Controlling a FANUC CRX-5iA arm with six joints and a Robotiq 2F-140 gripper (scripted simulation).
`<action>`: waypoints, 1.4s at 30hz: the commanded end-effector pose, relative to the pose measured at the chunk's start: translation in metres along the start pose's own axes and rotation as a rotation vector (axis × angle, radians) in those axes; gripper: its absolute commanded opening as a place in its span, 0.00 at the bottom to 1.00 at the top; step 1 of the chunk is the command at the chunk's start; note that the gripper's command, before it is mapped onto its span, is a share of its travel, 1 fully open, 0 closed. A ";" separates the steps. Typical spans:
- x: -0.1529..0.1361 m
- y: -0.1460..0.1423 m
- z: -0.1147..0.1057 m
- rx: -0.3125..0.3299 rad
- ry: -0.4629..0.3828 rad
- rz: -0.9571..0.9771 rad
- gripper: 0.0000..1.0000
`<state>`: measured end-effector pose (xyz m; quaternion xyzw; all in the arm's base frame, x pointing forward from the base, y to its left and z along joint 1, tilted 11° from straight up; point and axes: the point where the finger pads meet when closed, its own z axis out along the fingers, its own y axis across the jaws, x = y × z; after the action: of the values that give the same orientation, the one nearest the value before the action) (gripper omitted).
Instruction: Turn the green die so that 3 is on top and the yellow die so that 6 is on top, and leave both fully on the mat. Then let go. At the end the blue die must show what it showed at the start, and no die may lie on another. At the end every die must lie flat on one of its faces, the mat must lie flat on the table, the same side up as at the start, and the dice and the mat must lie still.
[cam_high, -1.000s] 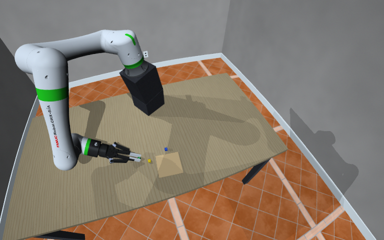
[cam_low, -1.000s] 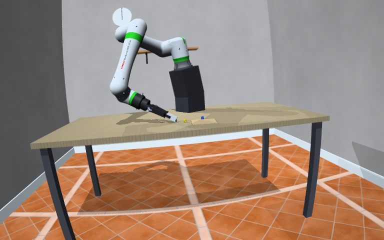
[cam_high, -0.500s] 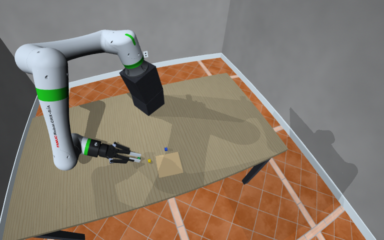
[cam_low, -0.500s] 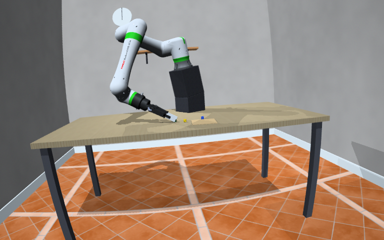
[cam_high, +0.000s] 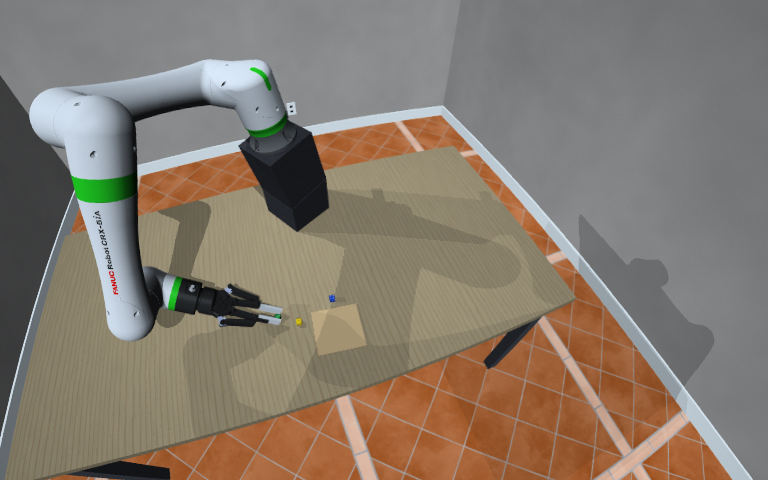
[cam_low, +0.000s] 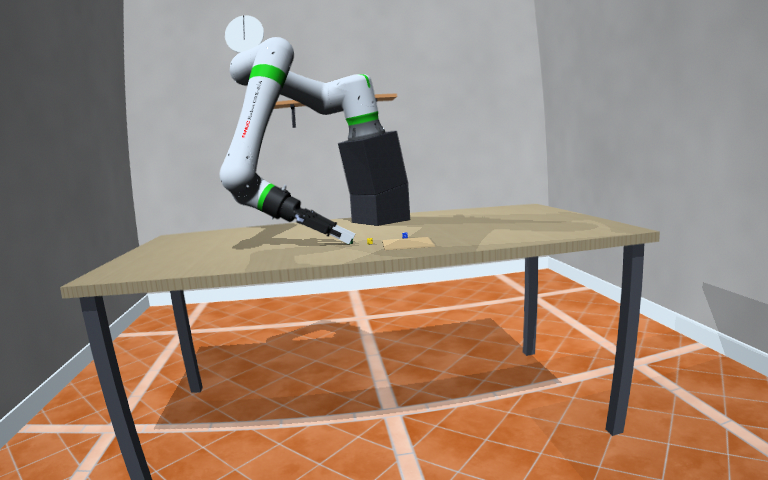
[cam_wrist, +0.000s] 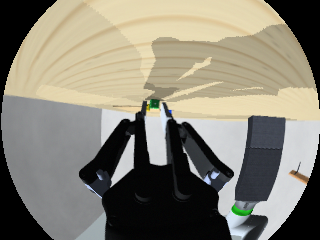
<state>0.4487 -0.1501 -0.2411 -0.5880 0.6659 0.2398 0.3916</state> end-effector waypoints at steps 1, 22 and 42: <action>0.000 0.000 0.000 0.000 0.000 0.000 0.19; 0.000 0.000 -0.001 0.000 0.000 0.000 0.19; 0.000 0.000 -0.049 0.000 0.000 0.000 0.19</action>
<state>0.4375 -0.1866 -0.2140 -0.5880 0.6659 0.2398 0.3916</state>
